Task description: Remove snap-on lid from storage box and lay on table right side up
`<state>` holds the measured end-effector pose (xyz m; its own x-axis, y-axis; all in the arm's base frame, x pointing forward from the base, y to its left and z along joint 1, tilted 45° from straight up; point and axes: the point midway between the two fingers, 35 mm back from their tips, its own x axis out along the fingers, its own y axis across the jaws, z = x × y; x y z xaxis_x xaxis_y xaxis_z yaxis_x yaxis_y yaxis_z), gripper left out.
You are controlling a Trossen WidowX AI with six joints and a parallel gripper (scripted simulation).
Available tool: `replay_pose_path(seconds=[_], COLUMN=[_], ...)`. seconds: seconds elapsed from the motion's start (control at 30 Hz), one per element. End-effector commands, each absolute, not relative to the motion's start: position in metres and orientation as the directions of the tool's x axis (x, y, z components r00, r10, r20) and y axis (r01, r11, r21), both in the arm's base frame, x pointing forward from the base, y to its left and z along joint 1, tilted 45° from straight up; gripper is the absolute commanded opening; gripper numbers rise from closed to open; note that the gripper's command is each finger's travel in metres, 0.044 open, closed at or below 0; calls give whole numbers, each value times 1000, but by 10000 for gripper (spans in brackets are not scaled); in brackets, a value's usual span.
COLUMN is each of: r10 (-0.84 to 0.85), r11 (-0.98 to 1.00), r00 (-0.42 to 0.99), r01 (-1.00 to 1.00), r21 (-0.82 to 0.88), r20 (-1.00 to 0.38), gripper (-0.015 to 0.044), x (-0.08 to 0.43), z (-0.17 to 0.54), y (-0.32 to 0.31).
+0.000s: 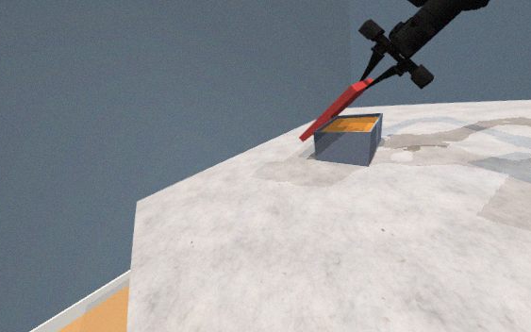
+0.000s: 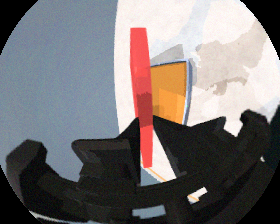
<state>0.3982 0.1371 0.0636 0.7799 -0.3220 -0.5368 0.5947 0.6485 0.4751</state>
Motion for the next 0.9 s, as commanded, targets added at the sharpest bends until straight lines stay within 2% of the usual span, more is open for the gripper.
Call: replay_pose_path(seconds=[0.0,0.87], r10=[-316,-316], r11=[646,646], r00=[785,784], r01=[590,590], r21=[484,485], r20=[-533,-534], gripper=[0,0], x=[399,398], z=[70,94], y=[144,168])
